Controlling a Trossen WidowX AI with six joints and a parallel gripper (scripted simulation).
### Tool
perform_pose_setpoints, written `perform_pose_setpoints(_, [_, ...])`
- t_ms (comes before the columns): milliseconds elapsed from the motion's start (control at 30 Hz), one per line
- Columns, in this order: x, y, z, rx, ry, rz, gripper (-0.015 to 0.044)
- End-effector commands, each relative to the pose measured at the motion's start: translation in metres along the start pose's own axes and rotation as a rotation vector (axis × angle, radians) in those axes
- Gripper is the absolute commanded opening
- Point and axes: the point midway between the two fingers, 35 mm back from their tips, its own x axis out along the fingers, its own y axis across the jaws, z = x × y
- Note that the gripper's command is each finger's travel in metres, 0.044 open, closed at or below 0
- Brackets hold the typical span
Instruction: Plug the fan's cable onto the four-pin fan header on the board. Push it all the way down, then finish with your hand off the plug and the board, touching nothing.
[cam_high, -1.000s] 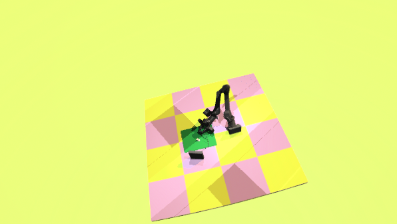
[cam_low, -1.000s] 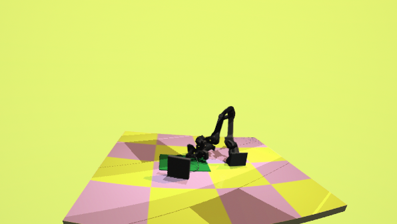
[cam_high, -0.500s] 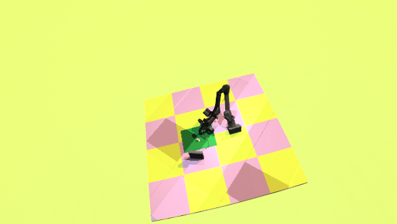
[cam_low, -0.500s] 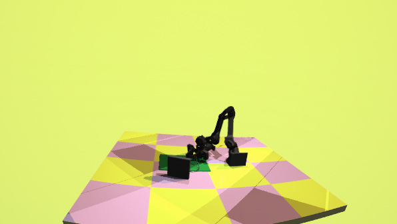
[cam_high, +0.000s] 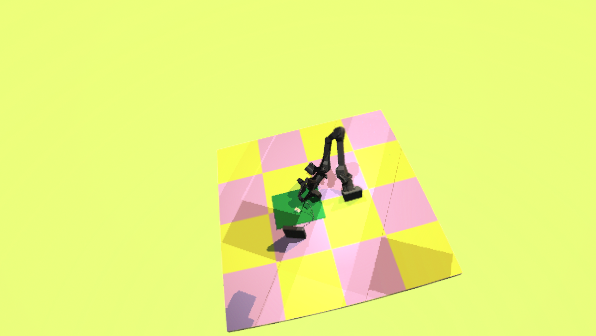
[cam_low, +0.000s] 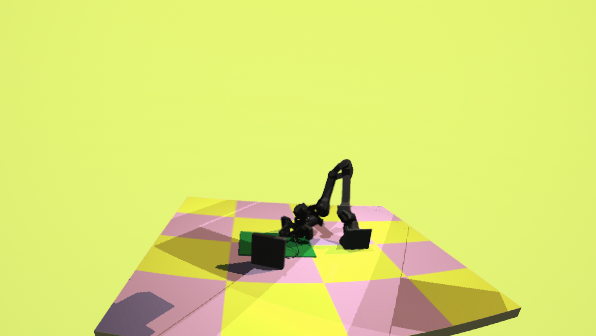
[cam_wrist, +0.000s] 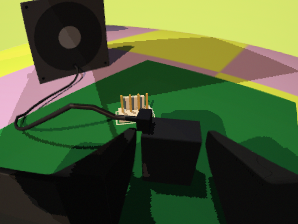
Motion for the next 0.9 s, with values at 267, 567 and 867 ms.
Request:
perform_pose_setpoints(267, [-0.02,-0.008,0.005,-0.003,0.004,0.005,0.0205])
perform_pose_setpoints(567, [-0.044,-0.012,0.014,-0.004,0.006,0.007,0.0205])
perform_pose_setpoints(867, [-0.069,-0.01,0.025,-0.004,0.006,0.006,0.0205])
